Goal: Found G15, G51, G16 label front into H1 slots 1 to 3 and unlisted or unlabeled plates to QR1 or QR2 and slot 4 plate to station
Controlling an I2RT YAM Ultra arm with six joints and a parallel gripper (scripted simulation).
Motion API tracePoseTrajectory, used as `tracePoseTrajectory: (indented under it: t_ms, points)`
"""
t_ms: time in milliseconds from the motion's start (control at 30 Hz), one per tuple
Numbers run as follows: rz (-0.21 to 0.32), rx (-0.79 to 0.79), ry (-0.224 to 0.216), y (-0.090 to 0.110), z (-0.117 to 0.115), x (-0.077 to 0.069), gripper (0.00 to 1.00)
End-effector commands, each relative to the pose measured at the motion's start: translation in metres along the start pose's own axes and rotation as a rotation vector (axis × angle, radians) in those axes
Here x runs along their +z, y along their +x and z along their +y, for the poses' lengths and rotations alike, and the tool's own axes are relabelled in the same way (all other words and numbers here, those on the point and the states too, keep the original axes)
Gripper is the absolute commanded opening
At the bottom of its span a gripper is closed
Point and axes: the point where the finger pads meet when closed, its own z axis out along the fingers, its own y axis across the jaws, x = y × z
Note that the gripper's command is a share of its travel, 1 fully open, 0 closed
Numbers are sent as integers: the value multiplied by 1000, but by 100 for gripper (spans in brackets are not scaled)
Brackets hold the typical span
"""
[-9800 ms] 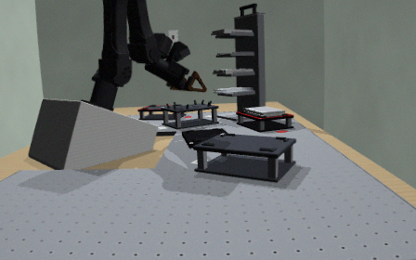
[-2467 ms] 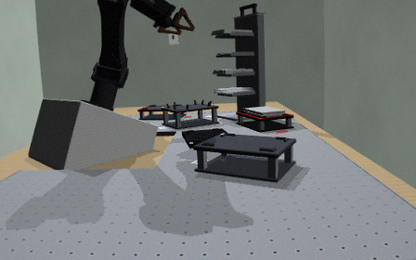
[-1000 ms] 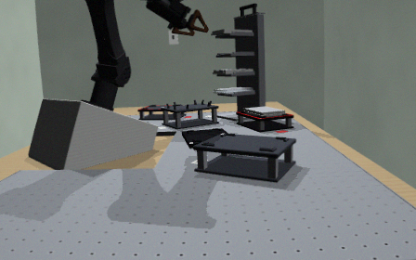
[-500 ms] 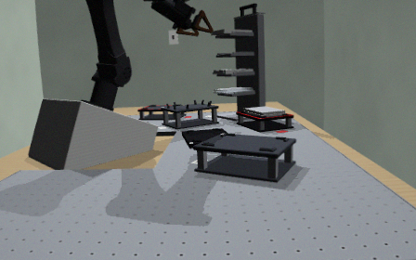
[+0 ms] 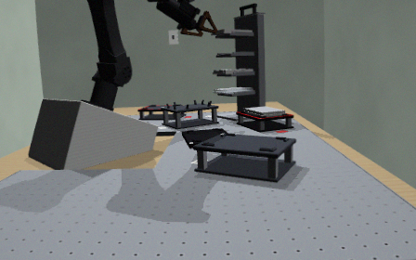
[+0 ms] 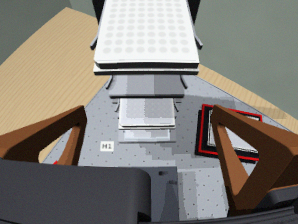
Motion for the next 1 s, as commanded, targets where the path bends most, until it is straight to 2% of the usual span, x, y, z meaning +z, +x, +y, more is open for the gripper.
tracePoseTrajectory:
  t_ms: [0,967]
  points:
    - [-19,12,-13,-10,1,-1,100]
    - [-21,11,-13,-26,2,29,100]
